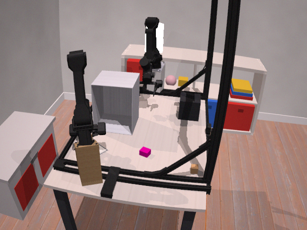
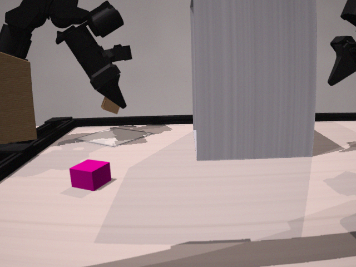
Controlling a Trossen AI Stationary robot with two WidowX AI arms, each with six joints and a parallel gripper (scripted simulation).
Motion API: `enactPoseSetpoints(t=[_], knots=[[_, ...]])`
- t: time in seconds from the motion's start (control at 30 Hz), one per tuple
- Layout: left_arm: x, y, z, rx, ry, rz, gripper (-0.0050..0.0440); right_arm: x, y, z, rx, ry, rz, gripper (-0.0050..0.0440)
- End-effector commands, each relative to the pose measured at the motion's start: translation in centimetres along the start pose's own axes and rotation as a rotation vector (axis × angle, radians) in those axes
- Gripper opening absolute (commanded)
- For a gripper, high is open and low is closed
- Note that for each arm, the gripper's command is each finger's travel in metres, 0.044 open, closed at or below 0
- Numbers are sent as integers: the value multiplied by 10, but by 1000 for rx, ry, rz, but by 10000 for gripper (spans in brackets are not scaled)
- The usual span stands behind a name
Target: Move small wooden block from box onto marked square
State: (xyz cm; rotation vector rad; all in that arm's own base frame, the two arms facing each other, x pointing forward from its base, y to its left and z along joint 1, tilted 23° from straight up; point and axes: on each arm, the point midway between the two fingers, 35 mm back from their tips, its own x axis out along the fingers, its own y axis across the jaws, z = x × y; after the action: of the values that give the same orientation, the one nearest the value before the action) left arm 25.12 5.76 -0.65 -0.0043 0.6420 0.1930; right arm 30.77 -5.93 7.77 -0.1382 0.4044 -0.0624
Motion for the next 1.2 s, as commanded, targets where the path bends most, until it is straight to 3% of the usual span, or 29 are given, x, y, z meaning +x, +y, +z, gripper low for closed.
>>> enactPoseSetpoints(t=[0.0,1.17], knots=[[4,0,-2,2,-3,-3,0,0,1,0,-4,1,3,400],[26,0,-26,4,-24,-2,0,0,1,0,-4,1,3,400]])
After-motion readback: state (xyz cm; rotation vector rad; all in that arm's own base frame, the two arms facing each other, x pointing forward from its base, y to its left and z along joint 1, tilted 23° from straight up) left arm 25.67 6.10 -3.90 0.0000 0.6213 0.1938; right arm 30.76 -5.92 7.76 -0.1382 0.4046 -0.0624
